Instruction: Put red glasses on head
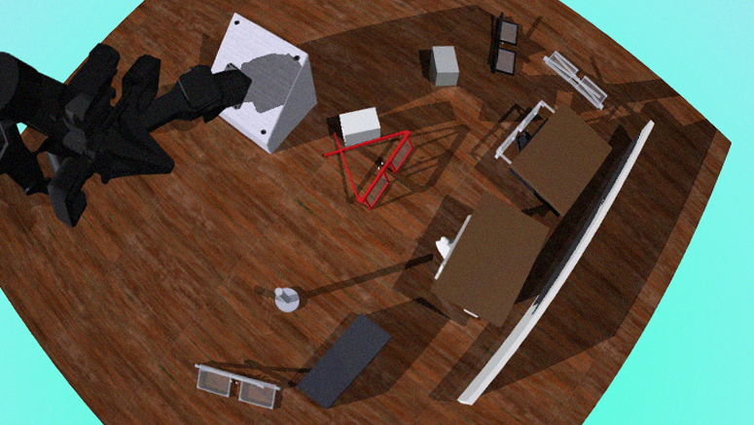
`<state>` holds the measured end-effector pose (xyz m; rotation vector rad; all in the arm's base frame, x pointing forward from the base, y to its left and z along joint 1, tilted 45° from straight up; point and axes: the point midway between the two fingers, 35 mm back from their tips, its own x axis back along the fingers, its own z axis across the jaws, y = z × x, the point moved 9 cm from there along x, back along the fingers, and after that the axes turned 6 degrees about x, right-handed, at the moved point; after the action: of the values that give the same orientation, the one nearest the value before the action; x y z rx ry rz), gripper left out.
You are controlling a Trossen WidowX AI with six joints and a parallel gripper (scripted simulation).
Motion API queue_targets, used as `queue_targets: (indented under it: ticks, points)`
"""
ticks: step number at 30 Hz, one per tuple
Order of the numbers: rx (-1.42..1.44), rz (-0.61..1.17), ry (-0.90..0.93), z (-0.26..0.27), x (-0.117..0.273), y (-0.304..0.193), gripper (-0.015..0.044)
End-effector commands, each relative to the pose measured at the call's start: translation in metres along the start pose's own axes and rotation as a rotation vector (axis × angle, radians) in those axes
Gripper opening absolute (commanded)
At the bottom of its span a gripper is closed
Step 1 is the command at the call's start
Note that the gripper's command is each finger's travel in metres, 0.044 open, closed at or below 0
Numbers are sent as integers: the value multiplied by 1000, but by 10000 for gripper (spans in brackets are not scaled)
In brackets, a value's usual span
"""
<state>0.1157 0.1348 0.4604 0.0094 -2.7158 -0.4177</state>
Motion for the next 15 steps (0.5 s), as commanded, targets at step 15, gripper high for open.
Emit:
queue_targets:
  ticks: [15]
  points:
    - [-142,713,64,-15,-160,-83,0]
